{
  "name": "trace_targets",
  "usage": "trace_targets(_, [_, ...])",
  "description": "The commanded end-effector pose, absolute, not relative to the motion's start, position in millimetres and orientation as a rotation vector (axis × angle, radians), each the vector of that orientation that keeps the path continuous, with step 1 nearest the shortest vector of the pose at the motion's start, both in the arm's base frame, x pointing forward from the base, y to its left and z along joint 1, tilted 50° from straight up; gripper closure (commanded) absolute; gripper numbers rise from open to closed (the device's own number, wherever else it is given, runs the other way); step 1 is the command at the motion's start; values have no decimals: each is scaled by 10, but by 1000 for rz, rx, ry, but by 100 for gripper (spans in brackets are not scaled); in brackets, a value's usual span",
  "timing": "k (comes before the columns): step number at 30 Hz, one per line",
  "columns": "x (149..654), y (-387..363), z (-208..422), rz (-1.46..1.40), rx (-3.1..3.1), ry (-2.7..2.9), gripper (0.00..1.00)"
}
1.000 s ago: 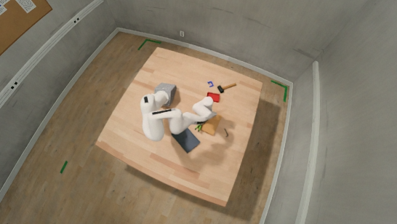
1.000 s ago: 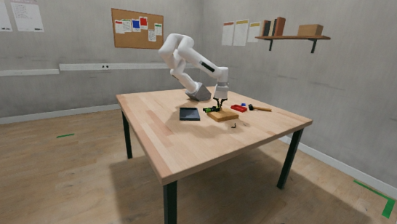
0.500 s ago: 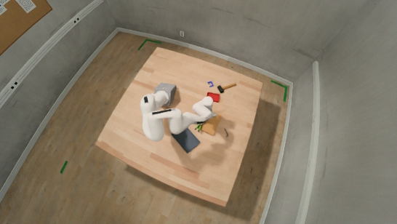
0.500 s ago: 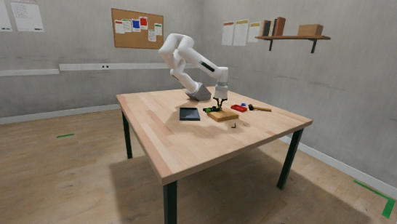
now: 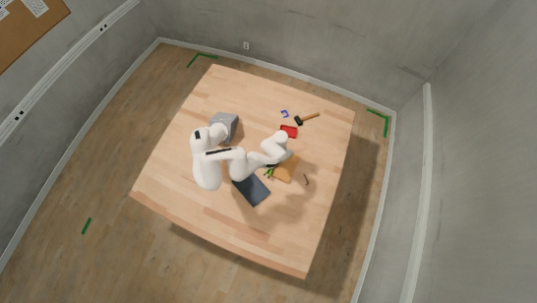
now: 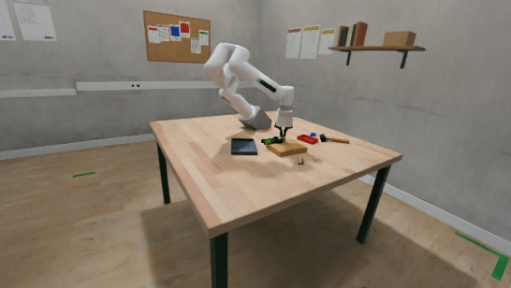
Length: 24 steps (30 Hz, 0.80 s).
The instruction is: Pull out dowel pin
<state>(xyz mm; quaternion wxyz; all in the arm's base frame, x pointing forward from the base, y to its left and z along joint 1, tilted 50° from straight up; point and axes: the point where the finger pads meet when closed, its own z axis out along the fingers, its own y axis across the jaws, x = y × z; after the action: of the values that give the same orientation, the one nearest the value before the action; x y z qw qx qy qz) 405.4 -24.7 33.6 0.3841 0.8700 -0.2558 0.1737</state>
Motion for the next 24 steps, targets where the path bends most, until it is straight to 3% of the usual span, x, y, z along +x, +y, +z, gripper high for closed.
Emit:
trace_targets(1, [4064,-236,344,403,2237,-563,100])
trace_targets(24, [4063,-234,346,221,2278,-161,100])
